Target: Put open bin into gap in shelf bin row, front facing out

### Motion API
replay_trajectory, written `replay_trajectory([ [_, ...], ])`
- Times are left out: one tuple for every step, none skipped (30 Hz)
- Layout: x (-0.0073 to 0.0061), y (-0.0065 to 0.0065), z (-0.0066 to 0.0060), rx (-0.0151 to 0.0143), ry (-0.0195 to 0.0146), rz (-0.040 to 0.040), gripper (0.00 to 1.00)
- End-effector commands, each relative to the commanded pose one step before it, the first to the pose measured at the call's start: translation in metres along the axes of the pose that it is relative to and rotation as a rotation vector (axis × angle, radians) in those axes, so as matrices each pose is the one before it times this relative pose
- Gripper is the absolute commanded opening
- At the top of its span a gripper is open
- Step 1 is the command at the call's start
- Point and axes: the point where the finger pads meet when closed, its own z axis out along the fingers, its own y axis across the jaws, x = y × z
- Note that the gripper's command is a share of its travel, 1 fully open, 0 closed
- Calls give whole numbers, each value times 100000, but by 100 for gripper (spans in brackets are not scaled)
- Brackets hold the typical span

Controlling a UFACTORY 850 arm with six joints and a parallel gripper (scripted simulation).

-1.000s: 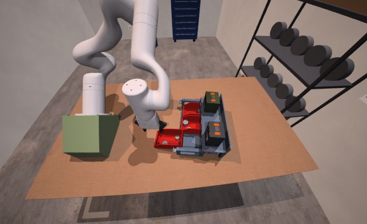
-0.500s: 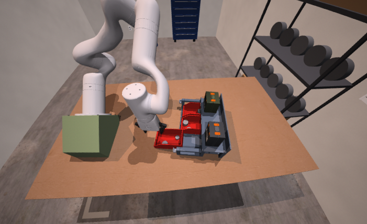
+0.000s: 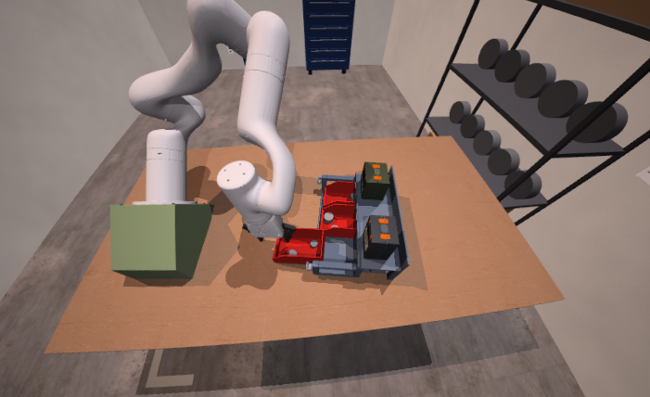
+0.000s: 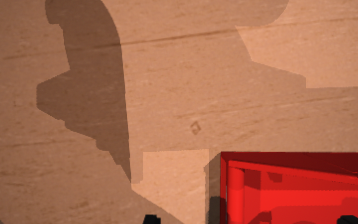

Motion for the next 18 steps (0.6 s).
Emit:
replay_trajectory([
  [6, -174, 2519, -319, 10, -49, 100],
  [0, 0, 0, 0, 0, 0, 100],
  [0, 0, 0, 0, 0, 0, 100],
  [0, 0, 0, 0, 0, 0, 100],
  [0, 0, 0, 0, 0, 0, 100],
  [0, 0, 0, 0, 0, 0, 100],
  [0, 0, 0, 0, 0, 0, 100],
  [0, 0, 0, 0, 0, 0, 100],
  [0, 0, 0, 0, 0, 0, 100],
  [0, 0, 0, 0, 0, 0, 100],
  [0, 0, 0, 0, 0, 0, 100],
  [0, 0, 0, 0, 0, 0, 100],
  [0, 0, 0, 0, 0, 0, 100],
  [-1, 19, -241, 10, -5, -2, 100],
  [2, 15, -180, -2, 4, 2, 100],
  [2, 15, -180, -2, 4, 2, 100],
  [2, 15, -180, -2, 4, 2, 100],
  [2, 15, -180, -2, 4, 2, 100],
])
